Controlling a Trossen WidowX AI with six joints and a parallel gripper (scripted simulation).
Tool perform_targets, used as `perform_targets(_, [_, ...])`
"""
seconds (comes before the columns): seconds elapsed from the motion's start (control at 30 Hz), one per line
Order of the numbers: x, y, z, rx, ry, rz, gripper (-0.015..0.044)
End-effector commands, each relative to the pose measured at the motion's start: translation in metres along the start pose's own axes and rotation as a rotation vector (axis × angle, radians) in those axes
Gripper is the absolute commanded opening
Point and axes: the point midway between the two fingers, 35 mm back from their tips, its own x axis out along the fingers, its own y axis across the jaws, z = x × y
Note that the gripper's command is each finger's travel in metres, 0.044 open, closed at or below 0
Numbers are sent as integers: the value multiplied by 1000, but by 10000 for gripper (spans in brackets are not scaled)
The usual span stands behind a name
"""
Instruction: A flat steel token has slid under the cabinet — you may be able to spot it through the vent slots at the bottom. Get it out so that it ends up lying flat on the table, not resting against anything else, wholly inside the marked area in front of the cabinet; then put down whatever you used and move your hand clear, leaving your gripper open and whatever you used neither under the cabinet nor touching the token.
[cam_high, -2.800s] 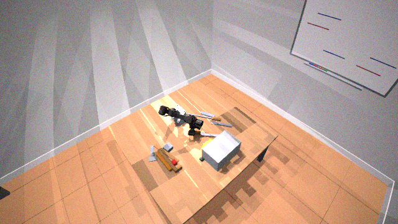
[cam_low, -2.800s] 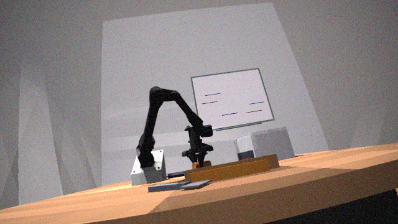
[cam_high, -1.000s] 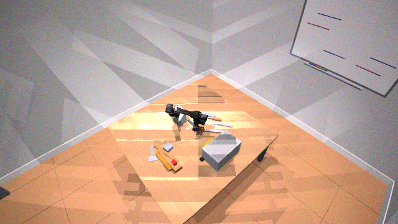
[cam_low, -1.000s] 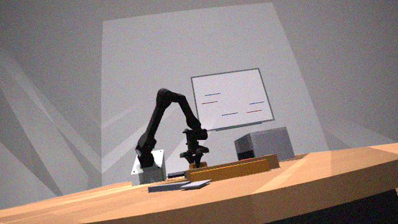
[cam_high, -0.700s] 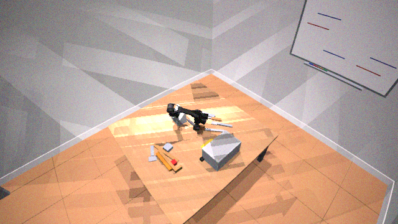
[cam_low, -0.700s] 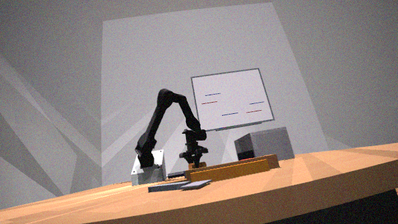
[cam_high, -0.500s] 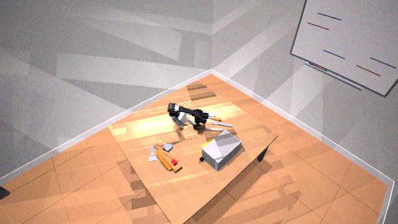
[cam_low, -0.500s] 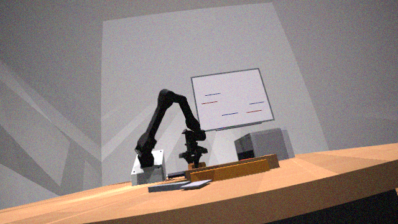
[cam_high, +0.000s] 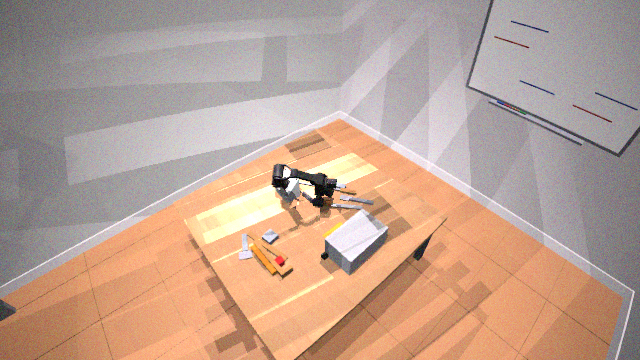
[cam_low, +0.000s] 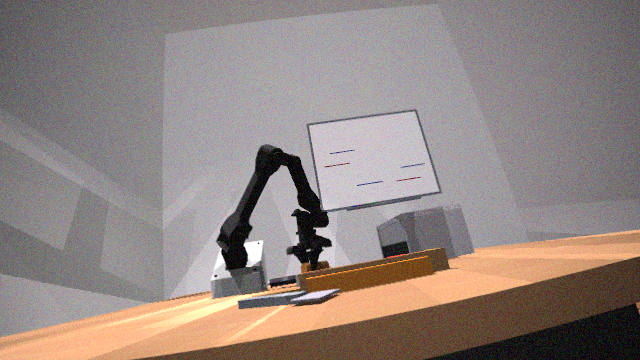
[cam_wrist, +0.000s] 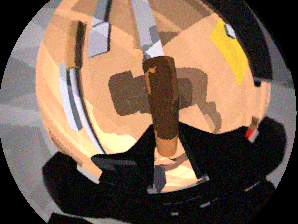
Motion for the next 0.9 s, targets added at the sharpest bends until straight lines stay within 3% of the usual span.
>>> perform_targets(0.0, [-4,4,9,9,-21,1,0])
perform_targets(0.87, [-5,33,25,9,-23,3,0])
